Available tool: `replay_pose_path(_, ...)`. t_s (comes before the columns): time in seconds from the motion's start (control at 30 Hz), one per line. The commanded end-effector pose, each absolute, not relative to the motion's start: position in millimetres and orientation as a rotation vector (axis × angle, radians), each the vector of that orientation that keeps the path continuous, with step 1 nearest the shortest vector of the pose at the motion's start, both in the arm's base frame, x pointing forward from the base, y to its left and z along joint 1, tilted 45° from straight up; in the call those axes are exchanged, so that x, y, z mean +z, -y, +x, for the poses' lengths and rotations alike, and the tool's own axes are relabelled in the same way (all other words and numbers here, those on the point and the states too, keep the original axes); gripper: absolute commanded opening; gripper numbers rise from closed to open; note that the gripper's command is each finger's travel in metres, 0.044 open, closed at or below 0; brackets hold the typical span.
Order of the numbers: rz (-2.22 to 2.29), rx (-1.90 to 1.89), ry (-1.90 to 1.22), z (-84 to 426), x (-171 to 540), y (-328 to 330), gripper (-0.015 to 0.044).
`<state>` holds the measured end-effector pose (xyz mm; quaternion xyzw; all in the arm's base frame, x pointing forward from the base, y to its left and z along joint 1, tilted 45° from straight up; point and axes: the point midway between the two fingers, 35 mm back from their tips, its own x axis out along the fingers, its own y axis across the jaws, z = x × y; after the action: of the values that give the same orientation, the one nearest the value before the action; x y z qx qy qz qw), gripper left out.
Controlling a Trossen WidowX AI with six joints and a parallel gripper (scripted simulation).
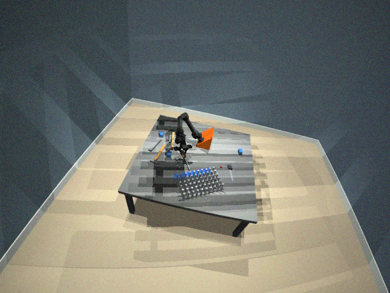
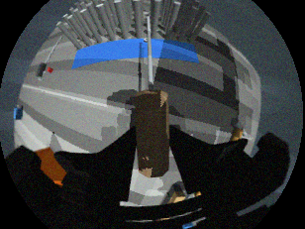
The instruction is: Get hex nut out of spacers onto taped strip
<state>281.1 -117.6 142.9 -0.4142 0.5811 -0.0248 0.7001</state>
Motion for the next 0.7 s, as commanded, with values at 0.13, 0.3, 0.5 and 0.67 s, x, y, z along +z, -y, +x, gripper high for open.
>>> replay_pose_path(0.13, -0.921, -0.056, -1.293, 286.6, 174.2, 86.4, 0.0000)
replay_pose_path(0.3, -0.924, -0.059, -1.291, 286.2, 193.2, 68.0, 0.0000)
replay_pose_path(0.5, -0.922, -0.054, -1.290, 286.9, 193.0, 65.6, 0.0000)
replay_pose_path(0.67, -0.905, -0.038, -1.274, 297.6, 185.7, 52.5, 0.0000)
